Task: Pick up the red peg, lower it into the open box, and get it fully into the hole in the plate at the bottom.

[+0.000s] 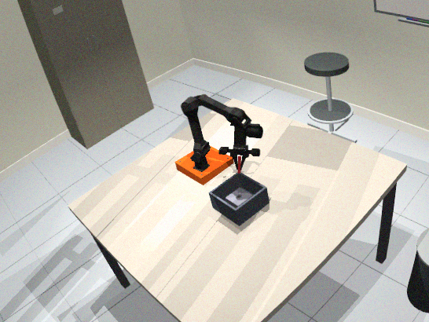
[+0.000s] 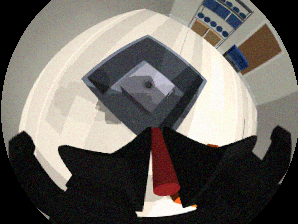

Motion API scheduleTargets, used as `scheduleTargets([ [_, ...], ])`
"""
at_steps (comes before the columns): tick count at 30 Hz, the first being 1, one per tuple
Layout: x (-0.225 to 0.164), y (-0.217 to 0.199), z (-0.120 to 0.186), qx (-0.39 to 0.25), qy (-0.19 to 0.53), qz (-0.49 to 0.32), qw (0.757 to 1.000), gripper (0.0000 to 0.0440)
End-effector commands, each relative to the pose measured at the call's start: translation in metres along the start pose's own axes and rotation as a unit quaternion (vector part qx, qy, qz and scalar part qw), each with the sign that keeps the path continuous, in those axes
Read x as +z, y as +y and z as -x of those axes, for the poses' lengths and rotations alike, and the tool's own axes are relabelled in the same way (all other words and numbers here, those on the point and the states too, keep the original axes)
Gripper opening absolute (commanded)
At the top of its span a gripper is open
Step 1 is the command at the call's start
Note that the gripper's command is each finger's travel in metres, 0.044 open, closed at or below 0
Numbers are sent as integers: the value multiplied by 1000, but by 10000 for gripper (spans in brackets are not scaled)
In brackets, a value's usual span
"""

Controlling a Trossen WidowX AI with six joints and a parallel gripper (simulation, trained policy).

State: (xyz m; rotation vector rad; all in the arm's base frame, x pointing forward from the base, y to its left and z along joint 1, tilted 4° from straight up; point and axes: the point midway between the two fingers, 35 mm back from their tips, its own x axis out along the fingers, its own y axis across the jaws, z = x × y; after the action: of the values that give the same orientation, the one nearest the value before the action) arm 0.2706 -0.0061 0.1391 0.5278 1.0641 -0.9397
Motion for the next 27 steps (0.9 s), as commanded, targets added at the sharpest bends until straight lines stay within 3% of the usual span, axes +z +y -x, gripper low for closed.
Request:
scheduleTargets([
  [1,15,0,-9,-5,-4,-9,1000,0],
  [16,64,1,-54,-2,8,-7,1000,1],
  [27,73,6,-90,14,37,38,999,4],
])
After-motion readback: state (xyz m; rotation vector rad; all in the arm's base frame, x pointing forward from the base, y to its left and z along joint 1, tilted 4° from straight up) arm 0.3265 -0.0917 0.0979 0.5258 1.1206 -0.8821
